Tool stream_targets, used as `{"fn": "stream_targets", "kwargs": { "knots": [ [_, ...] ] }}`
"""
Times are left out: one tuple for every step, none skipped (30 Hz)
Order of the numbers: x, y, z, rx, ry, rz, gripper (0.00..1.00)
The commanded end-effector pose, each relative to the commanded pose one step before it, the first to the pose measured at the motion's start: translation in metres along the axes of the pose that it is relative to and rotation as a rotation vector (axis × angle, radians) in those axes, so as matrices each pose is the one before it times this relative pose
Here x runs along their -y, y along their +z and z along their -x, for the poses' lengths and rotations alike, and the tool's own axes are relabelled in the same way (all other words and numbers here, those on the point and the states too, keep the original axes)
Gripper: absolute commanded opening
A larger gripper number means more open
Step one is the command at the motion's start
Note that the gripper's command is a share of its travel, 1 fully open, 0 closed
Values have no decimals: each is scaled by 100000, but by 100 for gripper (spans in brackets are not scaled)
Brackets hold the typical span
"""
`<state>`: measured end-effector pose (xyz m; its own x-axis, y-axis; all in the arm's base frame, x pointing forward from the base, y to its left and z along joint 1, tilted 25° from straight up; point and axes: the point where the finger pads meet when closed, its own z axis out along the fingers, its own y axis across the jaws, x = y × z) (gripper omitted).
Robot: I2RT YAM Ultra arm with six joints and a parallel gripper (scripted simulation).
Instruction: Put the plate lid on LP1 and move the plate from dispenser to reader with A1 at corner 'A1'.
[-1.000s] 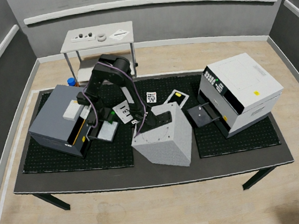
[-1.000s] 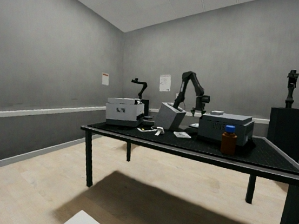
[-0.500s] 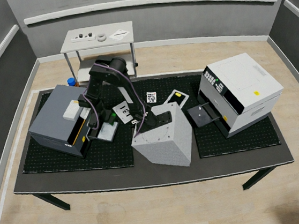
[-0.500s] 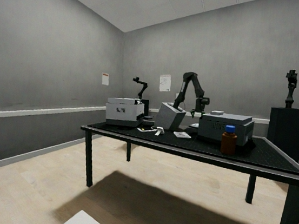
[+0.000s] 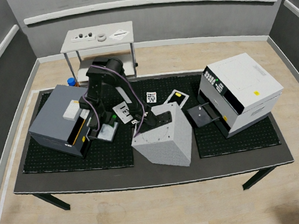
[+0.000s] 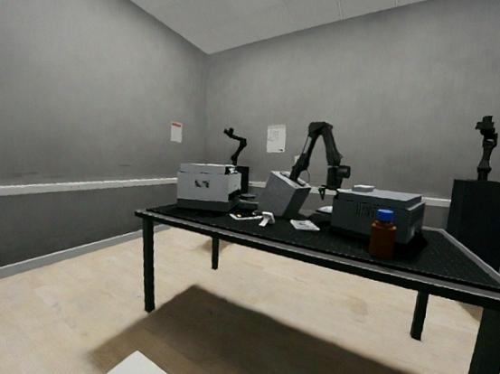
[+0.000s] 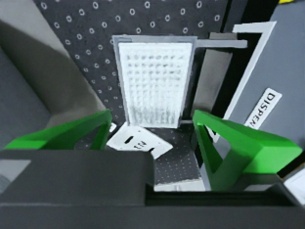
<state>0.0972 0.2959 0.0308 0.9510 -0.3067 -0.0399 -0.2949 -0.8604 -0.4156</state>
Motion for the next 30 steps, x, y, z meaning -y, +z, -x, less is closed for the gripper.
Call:
{"fn": "stream_targets", "kwargs": {
  "knots": [
    [-556,966,267,325,187,957,100],
    [97,102,28,20,-98,-212,100],
    [26,123,13,10,-45,-58,100],
    [-92,158,-3,-11,10,198,100],
    [0,0,0,0,0,0,100],
    [0,0,0,0,0,0,100],
    [494,-15,19,76,-55,-1078,100],
    [-218,194,-6,-21,24,469,100],
    [-288,212,-8,-31,31,619,100],
    [-52,145,-5,-24,5,109,100],
    [-2,131,1,5,0,1,100],
    [-1,131,19,103,0,1,100],
    [-2,131,-4,-21,0,1,100],
    [1,127,-100,-155,270,-12,100],
    [-1,130,-38,-75,92,-3,100],
    [-2,132,23,18,-72,5,100],
    [-2,132,35,72,-82,5,100],
    [-2,132,23,6,-82,5,100],
    [-2,132,29,38,-82,5,100],
    [-2,132,13,2,-45,3,100],
    [-2,131,1,6,0,1,100],
    [0,0,0,0,0,0,100],
    [0,0,0,0,0,0,100],
    [1283,-198,28,76,-133,-2732,100],
    [-18,137,-4,-20,2,33,100],
    [-129,164,2,15,13,266,100],
    [-118,161,1,10,12,244,100],
    [-105,154,-105,-158,280,208,100],
    [-95,152,-60,-100,156,191,100],
    [-85,152,14,-1,-44,177,100]
  ]
}}
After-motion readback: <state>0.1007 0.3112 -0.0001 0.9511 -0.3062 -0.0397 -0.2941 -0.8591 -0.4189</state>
